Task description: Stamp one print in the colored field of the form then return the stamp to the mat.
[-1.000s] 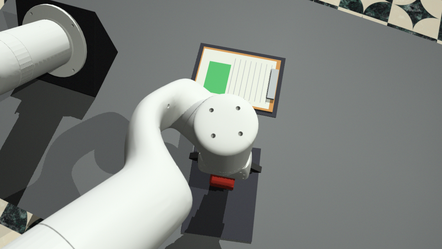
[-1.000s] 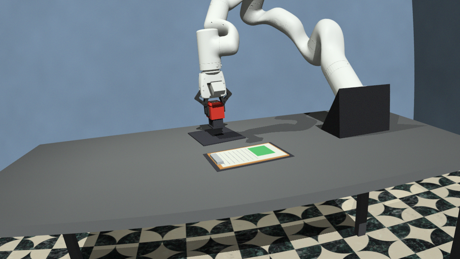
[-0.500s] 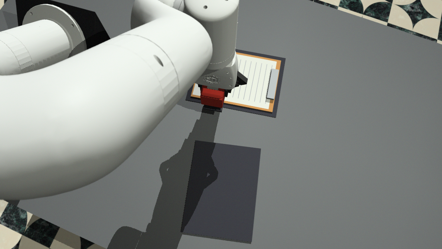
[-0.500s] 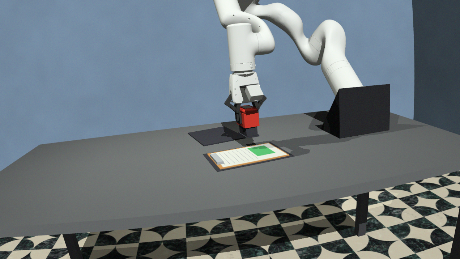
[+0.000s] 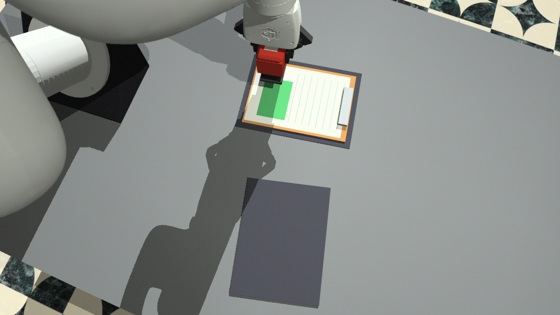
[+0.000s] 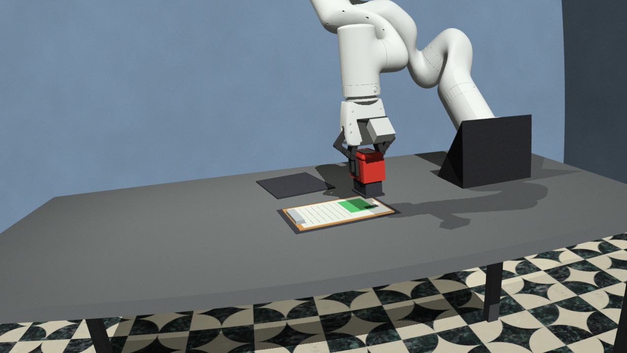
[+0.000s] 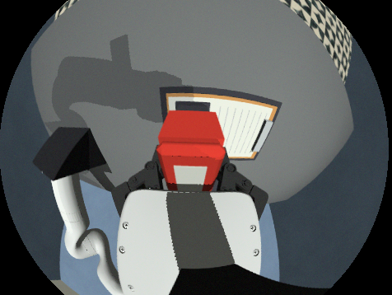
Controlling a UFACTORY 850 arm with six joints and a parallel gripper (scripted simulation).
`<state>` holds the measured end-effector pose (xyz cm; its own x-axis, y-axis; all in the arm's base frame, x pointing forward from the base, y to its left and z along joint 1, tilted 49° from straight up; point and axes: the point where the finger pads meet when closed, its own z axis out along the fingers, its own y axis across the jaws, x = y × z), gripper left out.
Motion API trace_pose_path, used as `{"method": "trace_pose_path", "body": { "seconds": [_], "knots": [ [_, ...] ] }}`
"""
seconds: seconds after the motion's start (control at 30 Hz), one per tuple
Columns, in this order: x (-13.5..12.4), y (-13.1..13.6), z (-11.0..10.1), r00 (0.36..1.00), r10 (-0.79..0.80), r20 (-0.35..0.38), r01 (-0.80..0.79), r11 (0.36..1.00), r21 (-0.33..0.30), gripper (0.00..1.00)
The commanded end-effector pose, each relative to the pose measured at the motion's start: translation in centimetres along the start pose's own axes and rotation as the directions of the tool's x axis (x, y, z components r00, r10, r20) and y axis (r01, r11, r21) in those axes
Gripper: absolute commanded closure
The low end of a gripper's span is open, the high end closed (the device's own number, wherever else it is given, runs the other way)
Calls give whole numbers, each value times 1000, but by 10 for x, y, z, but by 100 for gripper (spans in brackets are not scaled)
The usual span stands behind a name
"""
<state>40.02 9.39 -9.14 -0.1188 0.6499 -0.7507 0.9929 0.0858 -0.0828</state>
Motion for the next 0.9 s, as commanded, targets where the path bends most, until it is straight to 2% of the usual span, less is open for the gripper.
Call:
{"method": "trace_pose_path", "body": {
  "seconds": [0.0, 0.13, 0.57, 0.7, 0.87],
  "knots": [
    [16, -1, -1, 1000, 1, 0, -1, 1000, 0, 65],
    [27, -3, -1, 1000, 1, 0, -1, 1000, 0, 65],
    [26, -3, -1, 1000, 1, 0, -1, 1000, 0, 65],
    [11, 0, -1, 1000, 1, 0, -1, 1000, 0, 65],
    [-22, 6, -1, 1000, 1, 0, -1, 1000, 0, 65]
  ]
}}
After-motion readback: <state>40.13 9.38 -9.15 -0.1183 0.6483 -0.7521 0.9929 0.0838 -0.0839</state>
